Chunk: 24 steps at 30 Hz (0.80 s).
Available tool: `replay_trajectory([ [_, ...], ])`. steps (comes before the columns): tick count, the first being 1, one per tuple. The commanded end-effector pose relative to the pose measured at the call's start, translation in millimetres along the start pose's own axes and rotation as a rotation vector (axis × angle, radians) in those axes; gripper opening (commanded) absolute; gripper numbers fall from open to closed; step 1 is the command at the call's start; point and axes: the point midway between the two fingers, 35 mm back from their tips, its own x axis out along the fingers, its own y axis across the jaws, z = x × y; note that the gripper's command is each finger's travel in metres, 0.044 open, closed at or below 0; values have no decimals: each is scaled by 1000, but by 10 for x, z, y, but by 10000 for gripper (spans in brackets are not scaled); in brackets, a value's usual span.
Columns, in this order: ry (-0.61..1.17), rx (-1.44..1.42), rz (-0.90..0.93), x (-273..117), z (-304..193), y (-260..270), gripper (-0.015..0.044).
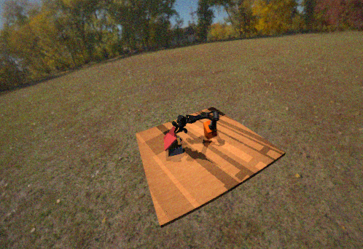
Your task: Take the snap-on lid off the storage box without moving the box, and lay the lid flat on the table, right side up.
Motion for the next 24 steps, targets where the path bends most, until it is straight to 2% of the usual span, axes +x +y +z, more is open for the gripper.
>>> replay_trajectory([
  [1,1,-10,15,-58,-11,91,0],
  [16,1,-10,15,-154,-4,197,0],
  [24,0,-11,15,-142,168,129,0],
])
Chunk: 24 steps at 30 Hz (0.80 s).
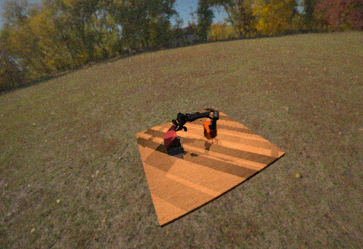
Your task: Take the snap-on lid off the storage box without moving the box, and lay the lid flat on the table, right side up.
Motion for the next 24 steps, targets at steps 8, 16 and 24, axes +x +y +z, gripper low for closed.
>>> replay_trajectory([
  [8,-2,-7,12,-40,224,9,0],
  [16,-2,-8,12,-58,384,-5,0],
  [24,-3,-8,12,-77,543,-18,0],
])
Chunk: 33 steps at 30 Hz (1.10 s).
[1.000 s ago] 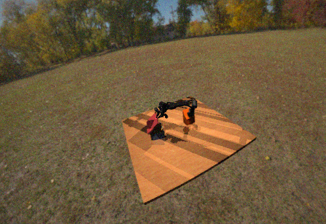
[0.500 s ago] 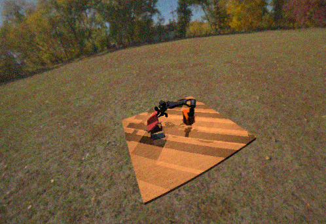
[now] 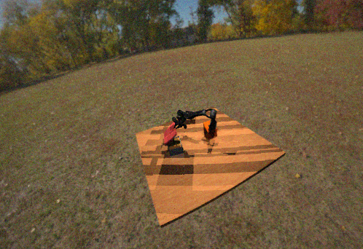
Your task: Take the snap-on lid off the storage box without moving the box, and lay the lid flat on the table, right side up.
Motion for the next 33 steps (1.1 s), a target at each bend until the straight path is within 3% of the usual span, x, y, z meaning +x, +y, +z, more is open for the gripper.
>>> replay_trajectory([
  [1,0,-8,10,-24,83,22,0],
  [33,-3,-10,11,-99,720,-30,0],
])
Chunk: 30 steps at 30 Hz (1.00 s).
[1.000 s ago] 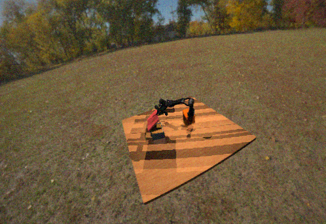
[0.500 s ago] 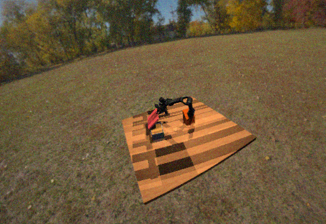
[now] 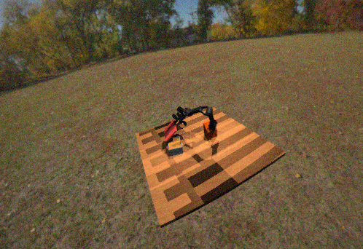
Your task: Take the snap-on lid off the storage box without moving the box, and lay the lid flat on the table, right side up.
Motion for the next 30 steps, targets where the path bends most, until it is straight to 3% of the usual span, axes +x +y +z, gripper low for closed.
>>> replay_trajectory([
  [1,0,-9,10,-27,80,34,0],
  [30,-2,-11,11,-97,657,-11,0],
])
